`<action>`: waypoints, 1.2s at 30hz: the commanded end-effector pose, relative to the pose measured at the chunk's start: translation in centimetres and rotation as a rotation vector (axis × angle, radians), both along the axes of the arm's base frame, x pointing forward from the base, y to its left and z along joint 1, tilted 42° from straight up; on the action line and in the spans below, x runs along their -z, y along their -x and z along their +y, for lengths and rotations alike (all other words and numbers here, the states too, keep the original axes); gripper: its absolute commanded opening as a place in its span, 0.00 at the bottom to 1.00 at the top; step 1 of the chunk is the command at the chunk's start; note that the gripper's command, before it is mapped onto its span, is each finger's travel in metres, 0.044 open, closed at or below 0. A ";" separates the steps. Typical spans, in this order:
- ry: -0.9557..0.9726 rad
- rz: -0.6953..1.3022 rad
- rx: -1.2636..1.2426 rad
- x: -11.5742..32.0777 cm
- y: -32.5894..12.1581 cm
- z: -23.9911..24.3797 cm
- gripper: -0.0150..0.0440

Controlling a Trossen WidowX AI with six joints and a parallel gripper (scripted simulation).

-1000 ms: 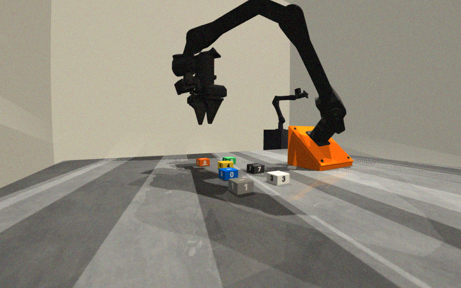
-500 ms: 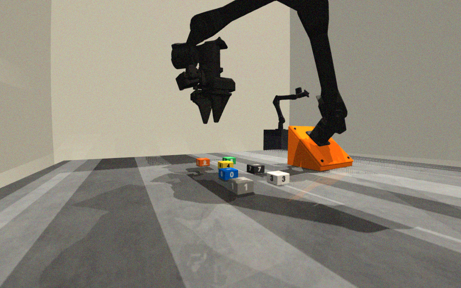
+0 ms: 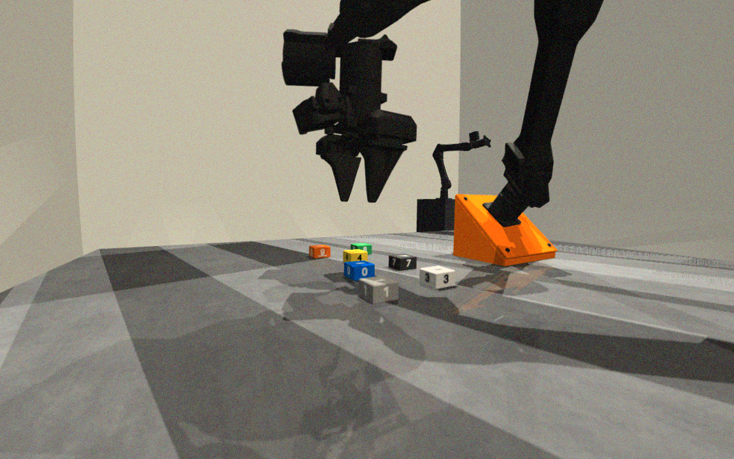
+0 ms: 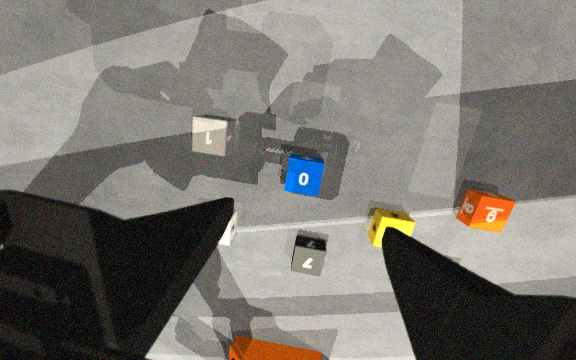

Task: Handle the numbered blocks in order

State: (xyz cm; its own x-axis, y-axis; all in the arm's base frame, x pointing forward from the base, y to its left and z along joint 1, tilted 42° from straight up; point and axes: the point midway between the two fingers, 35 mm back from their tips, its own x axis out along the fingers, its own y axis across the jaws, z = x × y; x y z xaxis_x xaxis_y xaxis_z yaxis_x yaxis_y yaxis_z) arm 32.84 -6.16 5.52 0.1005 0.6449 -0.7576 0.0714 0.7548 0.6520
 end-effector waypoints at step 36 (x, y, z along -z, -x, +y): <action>-0.017 0.013 -0.013 6.8 -0.3 6.8 0.71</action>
State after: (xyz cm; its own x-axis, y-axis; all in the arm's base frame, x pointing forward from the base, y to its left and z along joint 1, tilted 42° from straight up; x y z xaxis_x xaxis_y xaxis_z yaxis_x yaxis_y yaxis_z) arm 33.13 0.58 -1.20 0.0811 0.6562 -0.7502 0.0665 0.7475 0.6609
